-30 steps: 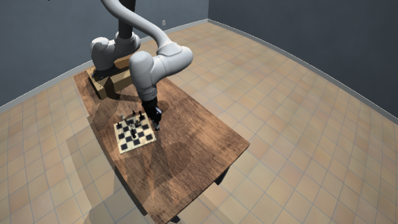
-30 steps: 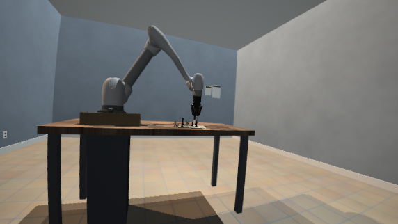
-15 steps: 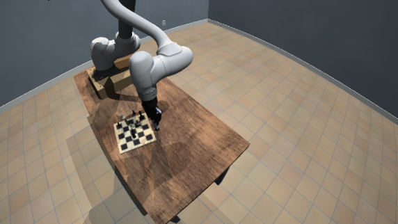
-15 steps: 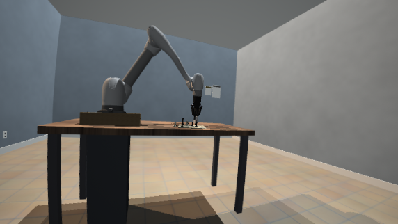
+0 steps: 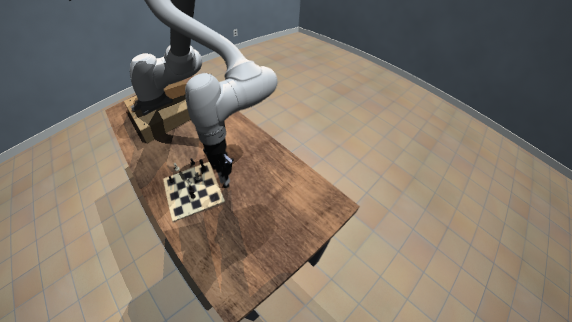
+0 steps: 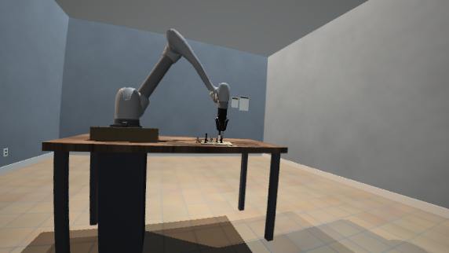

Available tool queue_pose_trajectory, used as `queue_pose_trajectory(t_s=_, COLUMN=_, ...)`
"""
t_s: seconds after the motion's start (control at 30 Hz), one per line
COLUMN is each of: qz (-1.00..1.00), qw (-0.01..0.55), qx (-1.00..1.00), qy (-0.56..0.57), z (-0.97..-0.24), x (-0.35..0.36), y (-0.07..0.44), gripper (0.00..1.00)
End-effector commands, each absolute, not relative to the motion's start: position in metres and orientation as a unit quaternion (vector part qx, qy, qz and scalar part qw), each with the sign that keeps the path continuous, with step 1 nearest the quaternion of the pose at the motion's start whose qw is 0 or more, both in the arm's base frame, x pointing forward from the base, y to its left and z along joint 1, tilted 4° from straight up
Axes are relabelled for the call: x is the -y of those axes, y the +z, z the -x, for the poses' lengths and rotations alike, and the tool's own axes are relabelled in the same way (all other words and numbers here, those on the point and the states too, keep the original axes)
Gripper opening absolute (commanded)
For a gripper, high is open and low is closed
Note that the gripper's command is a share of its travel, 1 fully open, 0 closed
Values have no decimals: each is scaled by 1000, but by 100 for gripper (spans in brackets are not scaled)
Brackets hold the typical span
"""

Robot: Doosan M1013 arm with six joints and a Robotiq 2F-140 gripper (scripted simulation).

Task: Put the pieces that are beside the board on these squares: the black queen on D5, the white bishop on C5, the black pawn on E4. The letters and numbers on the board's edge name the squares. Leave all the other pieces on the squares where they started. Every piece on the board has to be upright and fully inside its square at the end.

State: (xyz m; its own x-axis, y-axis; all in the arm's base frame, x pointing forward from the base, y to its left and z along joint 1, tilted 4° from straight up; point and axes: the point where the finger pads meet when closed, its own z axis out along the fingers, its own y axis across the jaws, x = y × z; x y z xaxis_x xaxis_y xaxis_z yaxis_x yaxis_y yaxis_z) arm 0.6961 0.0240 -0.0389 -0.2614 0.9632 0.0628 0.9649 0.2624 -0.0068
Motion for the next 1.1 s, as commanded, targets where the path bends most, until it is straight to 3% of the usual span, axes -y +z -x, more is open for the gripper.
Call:
queue_pose_trajectory(t_s=0.0, qz=607, qw=27, qx=794, qy=-16, z=-696, x=-24, y=-39, gripper=0)
queue_pose_trajectory(t_s=0.27, qz=607, qw=27, qx=794, qy=-16, z=-696, x=-23, y=-29, gripper=0)
queue_pose_trajectory(t_s=0.73, qz=607, qw=27, qx=794, qy=-16, z=-698, x=-18, y=57, gripper=0)
queue_pose_trajectory(t_s=1.07, qz=607, qw=27, qx=794, qy=-16, z=-698, x=-18, y=61, gripper=0)
